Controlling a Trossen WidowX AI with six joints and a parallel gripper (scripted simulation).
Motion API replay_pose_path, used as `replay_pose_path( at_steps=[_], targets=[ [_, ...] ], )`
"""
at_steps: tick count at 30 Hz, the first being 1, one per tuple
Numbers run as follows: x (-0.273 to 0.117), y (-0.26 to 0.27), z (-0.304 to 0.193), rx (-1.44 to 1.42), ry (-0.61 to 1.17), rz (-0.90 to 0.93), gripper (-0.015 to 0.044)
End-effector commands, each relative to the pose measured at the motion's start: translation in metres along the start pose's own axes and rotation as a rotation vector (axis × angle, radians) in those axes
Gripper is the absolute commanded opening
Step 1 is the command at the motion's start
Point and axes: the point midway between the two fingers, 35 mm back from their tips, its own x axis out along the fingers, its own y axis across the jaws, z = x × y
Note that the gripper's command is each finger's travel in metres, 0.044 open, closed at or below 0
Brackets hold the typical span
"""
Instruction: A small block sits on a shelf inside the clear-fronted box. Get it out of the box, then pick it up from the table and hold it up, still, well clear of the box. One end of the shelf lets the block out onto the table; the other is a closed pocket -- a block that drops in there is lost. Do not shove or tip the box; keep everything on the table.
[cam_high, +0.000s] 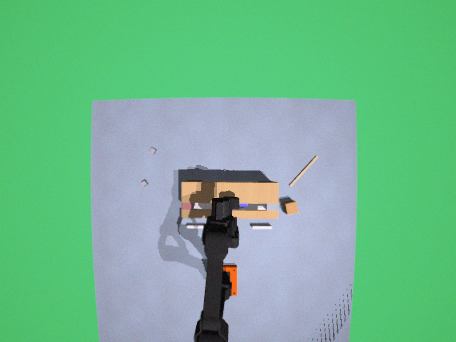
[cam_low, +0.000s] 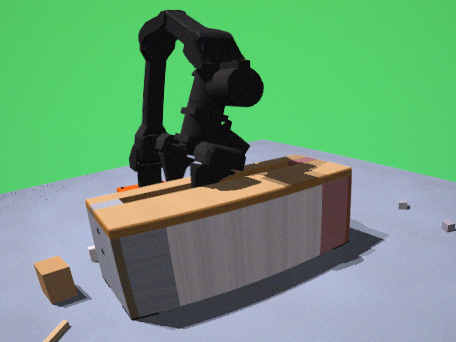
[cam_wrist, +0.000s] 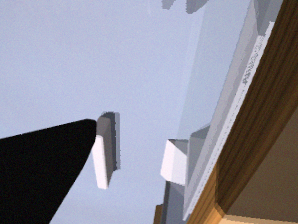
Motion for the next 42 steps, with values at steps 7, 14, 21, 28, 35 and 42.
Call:
replay_pose_path(
  at_steps=[7,14,21,28,35,42],
  targets=[
    [0.003,0.0,-0.009,-0.003,0.0,-0.001,0.04],
    [0.006,0.0,-0.016,-0.003,0.0,-0.001,0.04],
    [0.007,0.0,-0.021,-0.003,0.001,-0.001,0.04],
    [0.005,0.0,-0.013,-0.003,0.0,-0.001,0.04],
    [0.005,0.0,-0.014,-0.003,0.0,-0.001,0.04],
    [0.007,0.0,-0.021,-0.003,0.001,-0.001,0.04]
  ],
)
